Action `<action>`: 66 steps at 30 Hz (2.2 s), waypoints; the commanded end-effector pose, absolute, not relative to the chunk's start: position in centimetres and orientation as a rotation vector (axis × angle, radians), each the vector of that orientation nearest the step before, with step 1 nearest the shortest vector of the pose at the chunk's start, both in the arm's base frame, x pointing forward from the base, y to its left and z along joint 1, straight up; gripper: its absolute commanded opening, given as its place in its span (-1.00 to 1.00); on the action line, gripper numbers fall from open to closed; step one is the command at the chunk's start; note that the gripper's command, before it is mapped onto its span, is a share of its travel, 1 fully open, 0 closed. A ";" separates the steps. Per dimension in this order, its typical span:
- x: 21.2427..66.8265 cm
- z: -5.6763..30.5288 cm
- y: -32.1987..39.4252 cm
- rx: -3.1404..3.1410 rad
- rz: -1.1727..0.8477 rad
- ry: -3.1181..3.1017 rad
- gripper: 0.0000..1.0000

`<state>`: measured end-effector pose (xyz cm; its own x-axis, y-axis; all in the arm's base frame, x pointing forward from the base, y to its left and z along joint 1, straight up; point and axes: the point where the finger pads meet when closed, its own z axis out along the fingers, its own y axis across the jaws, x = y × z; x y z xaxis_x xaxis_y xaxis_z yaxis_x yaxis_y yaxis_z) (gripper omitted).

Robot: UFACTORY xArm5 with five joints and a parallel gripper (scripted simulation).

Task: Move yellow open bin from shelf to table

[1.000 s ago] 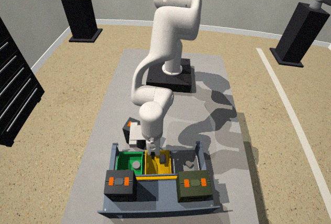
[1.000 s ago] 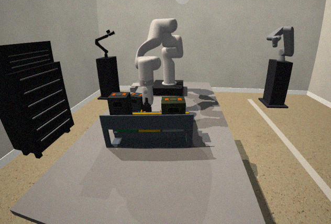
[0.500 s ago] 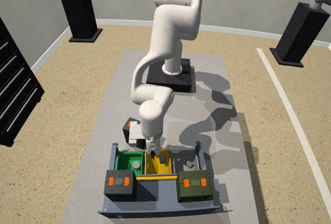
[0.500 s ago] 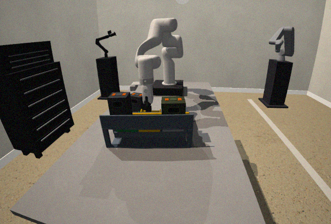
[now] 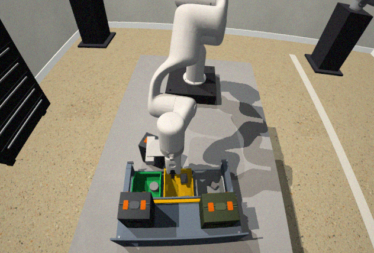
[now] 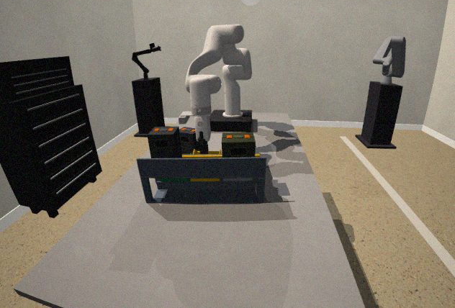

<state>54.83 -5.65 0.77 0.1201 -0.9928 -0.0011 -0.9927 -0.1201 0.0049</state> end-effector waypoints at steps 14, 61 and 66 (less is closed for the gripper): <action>52.9 1.0 -5.9 2.348 0.004 -2.081 -1.00; 45.3 1.0 -6.8 2.347 0.003 -2.080 -1.00; 44.5 1.0 -6.9 2.347 0.003 -2.080 -1.00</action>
